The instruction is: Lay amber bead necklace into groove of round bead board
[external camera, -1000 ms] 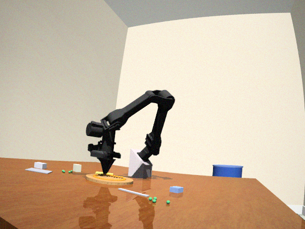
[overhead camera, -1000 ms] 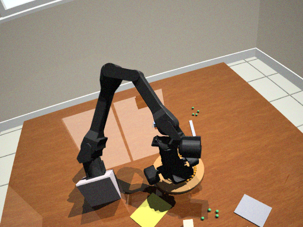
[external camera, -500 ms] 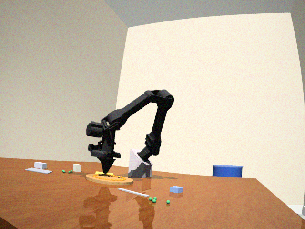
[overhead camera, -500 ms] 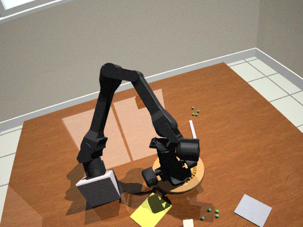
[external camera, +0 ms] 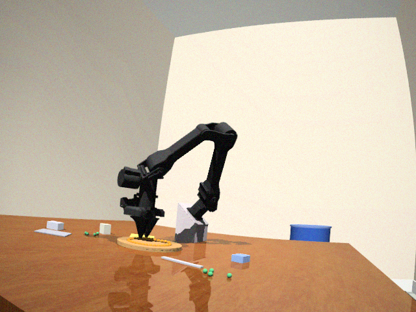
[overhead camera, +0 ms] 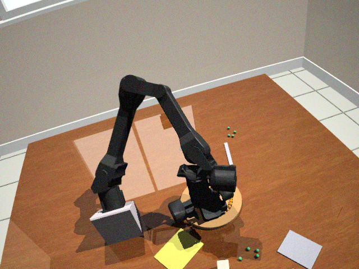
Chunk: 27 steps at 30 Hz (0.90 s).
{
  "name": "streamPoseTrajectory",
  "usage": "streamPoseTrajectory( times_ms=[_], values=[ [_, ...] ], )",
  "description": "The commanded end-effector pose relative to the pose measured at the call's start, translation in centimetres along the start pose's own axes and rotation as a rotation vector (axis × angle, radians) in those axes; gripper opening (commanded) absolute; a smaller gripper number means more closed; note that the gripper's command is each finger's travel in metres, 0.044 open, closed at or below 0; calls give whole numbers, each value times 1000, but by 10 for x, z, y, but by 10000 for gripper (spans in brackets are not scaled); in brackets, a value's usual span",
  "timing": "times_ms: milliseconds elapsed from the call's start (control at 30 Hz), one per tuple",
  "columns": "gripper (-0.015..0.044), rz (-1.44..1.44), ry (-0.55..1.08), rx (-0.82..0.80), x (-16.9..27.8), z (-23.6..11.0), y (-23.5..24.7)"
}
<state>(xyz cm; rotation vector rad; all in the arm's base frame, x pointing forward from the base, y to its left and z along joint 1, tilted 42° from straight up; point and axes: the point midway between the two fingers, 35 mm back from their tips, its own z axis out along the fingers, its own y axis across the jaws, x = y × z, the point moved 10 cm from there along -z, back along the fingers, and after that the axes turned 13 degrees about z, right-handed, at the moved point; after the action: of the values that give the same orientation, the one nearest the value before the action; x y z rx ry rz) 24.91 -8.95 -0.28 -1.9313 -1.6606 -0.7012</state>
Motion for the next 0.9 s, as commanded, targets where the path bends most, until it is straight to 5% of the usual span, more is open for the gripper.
streamPoseTrajectory(
  times_ms=[0, 200, 867],
  values=[
    [289, -1, 0, 0, 0, 0, 0],
    [440, 4, 2, 1, 0, -2, 0],
    [414, -15, 0, 3, 1, -6, 0]
  ],
)
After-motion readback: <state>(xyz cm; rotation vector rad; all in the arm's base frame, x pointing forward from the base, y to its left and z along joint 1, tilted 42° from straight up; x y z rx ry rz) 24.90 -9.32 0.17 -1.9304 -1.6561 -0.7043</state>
